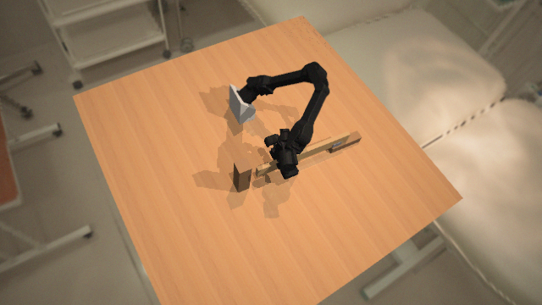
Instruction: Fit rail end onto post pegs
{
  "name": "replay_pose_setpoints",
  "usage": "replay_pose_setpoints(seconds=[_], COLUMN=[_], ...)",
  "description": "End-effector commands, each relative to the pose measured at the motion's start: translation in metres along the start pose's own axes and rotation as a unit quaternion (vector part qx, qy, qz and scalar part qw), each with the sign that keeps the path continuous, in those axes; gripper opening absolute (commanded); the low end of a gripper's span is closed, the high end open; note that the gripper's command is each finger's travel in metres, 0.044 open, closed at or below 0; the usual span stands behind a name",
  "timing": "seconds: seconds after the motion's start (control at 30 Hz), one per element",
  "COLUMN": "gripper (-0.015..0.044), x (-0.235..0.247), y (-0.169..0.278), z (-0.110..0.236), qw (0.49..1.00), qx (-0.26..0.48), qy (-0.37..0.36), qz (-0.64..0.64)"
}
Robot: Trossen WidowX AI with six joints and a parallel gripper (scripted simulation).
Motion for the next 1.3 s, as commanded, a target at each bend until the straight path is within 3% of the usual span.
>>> replay_pose_setpoints(seconds=[0.0,1.27], gripper=[0.0,0.0], x=[0.0,0.002], y=[0.003,0.015], z=[0.002,0.002], qw=[1.0,1.0], qx=[0.003,0.003], qy=[0.003,0.003], qz=[0.001,0.001])
Point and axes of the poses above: the point midway between the two fingers, 35 mm back from their tips, its own z axis back along the fingers, its own x axis across the jaws, y = z × x, the point moved 6 cm from there along z, back along the fingers, and after that the axes turned 11 degrees about z, right-handed, at the moved point
